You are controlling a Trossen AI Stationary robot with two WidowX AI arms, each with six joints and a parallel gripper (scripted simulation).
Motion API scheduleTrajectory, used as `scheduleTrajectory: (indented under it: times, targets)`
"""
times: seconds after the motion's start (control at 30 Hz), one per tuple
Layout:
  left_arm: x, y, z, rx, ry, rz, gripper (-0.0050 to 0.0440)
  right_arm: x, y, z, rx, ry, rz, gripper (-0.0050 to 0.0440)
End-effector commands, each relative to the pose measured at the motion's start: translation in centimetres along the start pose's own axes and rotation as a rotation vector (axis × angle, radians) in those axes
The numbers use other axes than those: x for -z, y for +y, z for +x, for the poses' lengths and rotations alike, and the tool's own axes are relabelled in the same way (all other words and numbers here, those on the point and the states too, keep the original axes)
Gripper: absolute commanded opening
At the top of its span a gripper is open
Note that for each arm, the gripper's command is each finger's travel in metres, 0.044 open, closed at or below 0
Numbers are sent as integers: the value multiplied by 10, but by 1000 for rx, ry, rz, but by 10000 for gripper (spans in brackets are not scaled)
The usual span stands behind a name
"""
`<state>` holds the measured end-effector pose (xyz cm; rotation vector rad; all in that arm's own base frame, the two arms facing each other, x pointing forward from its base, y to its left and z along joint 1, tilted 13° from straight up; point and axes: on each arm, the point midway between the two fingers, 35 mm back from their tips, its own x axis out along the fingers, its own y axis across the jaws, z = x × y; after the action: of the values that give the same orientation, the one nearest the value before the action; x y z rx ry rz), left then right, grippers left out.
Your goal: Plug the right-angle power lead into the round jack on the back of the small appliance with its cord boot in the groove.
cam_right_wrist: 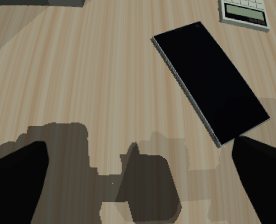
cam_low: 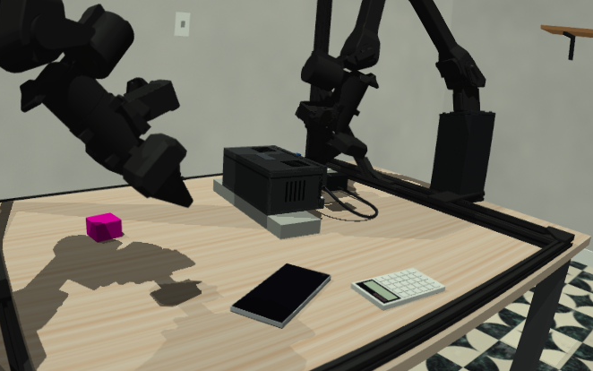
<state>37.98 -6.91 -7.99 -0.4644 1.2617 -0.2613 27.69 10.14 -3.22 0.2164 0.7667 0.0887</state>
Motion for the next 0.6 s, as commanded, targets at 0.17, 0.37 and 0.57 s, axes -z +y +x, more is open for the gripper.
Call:
scheduleTrajectory:
  times: [0.17, 0.37, 0.57]
  targets:
    - [-3, 0, 1, 5, 1, 4, 0, 0, 0, 0, 2, -2, -4, 400]
    - [-5, 0, 2, 6, 0, 4, 0, 0, 0, 0, 2, -2, -4, 400]
    - [-7, 0, 2, 6, 0, 4, 0, 0, 0, 0, 2, -2, -4, 400]
